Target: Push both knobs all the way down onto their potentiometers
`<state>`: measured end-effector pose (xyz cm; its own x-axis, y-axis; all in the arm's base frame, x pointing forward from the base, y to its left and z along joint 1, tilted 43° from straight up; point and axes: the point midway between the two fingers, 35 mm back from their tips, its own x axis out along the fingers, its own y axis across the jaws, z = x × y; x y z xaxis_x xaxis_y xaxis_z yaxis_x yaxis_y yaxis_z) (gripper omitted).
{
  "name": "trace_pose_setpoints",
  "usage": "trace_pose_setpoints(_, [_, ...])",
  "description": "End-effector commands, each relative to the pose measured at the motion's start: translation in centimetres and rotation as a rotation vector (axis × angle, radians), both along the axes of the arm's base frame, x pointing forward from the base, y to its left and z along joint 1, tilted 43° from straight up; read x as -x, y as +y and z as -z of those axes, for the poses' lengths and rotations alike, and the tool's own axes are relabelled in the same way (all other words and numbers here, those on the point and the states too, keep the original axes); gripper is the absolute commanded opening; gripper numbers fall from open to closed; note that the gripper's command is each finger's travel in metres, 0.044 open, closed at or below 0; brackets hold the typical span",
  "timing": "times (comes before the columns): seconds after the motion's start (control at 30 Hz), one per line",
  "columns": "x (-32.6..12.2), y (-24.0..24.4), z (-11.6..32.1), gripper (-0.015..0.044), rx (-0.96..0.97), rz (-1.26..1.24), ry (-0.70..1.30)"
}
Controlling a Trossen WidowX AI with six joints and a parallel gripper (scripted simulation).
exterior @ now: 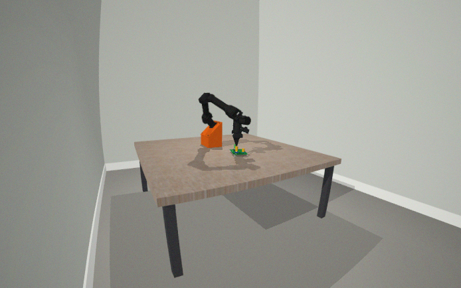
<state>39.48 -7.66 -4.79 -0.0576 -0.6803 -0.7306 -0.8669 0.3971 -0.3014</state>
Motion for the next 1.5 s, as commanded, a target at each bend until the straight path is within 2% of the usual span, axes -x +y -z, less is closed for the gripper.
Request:
trace_pose_setpoints(0.0, [-0.4, 0.5, -0.7, 0.0, -0.004, 0.001, -0.017])
trace_pose_setpoints(0.03, [-0.4, 0.5, -0.8, 0.0, -0.004, 0.001, -0.017])
trace_pose_setpoints(0.33, [0.1, 0.3, -0.2, 0.0236, 0.0, -0.001, 0.0])
trace_pose_setpoints(0.6, [7.6, 3.6, -0.3, 0.044, -0.01, -0.002, -0.004])
trace_pose_setpoints(0.87, [16.1, 4.9, -0.4, 0.044, -0.008, 0.001, -0.006])
trace_pose_setpoints(1.47, [16.3, 4.9, -0.4, 0.044, -0.008, 0.001, -0.006])
